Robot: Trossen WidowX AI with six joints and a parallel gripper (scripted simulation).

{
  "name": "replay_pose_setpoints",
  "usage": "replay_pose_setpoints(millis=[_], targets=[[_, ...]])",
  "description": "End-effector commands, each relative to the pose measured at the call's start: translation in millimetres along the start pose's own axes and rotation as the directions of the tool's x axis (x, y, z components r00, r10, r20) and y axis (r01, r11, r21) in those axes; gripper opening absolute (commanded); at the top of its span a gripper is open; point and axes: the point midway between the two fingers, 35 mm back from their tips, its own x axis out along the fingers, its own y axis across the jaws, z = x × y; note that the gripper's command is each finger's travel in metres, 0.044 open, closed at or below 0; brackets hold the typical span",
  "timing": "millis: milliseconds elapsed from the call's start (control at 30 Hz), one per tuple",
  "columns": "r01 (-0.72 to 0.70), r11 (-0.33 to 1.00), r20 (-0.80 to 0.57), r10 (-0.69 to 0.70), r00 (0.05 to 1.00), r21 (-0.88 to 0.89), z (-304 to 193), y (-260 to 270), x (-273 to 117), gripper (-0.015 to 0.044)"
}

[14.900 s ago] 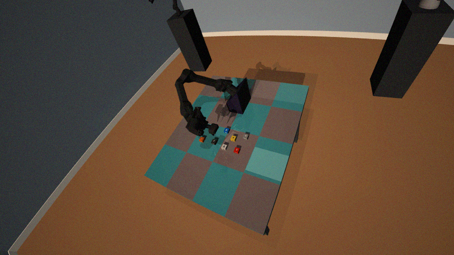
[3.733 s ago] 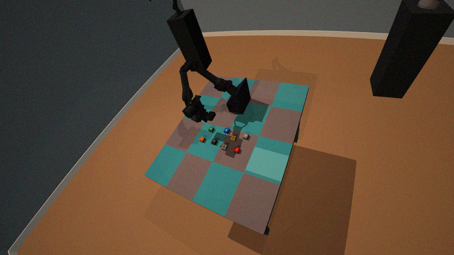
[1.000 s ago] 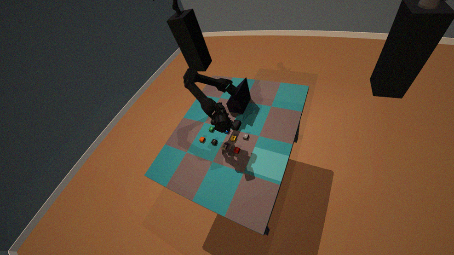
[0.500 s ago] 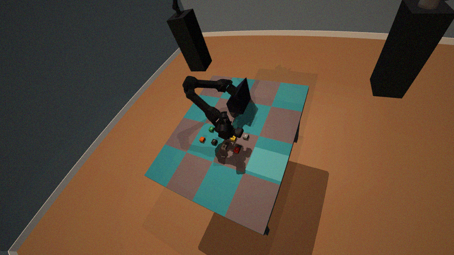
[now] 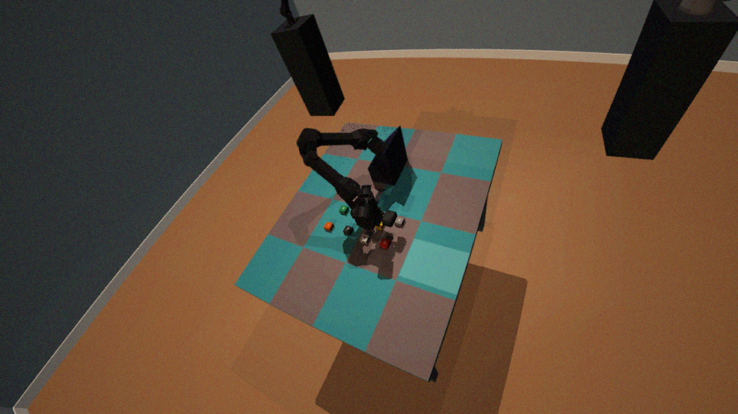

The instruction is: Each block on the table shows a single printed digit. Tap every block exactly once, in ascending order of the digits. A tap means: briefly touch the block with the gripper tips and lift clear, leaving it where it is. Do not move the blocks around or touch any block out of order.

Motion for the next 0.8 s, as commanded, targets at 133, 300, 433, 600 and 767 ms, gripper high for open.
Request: replay_pose_setpoints(millis=[133, 300, 433, 600, 767], targets=[[0.001, 1.0, 0.0, -0.001, 1.0, -0.002, -1, 0, -1, 0.002], [0.005, 1.0, -0.008, -0.005, 1.0, -0.009, -3, 0, -26, 0.002], [0.002, 1.0, -0.007, -0.002, 1.0, -0.009, -1, 1, -39, 0.002], [0.001, 1.0, -0.008, -0.001, 1.0, -0.008, -2, 1, -107, 0.002], [0.001, 1.0, -0.008, -0.001, 1.0, -0.009, -3, -1, -107, 0.002]])
